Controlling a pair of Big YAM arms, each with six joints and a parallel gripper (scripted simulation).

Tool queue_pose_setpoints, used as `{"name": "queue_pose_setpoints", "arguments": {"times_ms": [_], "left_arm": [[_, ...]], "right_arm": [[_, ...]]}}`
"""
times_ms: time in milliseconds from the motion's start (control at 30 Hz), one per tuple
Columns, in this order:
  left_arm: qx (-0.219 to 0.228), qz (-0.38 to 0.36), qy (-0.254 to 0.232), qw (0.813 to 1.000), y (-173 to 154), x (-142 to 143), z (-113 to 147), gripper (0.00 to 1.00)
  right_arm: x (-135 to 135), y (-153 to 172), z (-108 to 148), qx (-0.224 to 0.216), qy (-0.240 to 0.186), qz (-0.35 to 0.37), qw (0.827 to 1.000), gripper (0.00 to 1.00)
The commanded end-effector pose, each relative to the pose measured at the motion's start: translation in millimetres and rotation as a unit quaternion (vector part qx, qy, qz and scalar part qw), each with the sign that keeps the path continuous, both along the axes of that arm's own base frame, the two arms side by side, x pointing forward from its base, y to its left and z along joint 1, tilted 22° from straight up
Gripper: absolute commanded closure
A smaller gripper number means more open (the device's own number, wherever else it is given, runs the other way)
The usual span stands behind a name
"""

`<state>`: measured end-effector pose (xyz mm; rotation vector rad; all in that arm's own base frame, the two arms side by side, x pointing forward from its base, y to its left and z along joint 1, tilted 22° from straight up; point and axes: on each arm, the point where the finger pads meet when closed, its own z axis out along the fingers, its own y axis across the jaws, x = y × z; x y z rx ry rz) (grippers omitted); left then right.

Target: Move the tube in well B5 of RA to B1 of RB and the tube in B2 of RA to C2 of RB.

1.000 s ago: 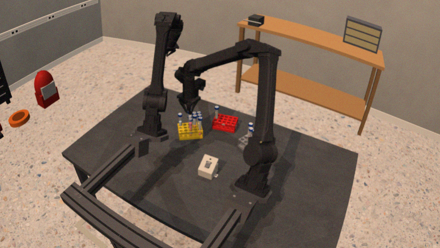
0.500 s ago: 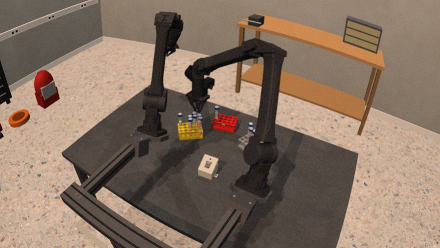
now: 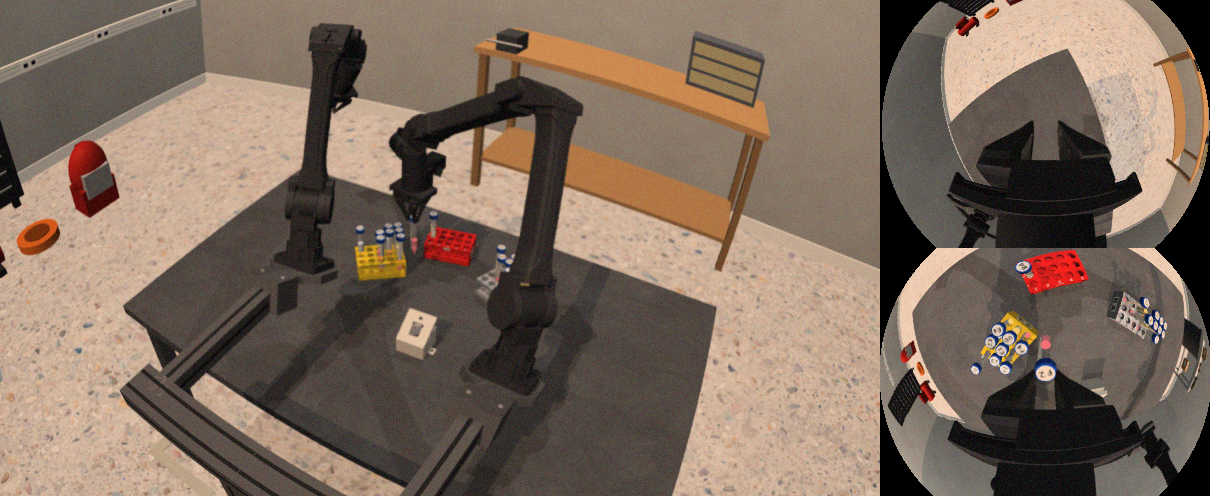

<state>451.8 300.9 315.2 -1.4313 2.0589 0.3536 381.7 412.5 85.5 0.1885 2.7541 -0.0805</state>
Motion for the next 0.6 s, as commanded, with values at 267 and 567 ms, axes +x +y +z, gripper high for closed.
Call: {"name": "queue_pose_setpoints", "arguments": {"times_ms": [267, 567], "left_arm": [[0.009, 0.0, -0.017, 1.0, 2.6, 4.1, 19.6, 0.7], [0.009, 0.0, -0.017, 1.0, 2.6, 4.1, 19.6, 0.7]], "right_arm": [[26.7, -23.6, 16.8, 0.008, -0.007, 0.005, 1.0, 1.0], [47.9, -42.7, 36.0, 0.014, -0.015, 0.005, 1.0, 1.0]]}}
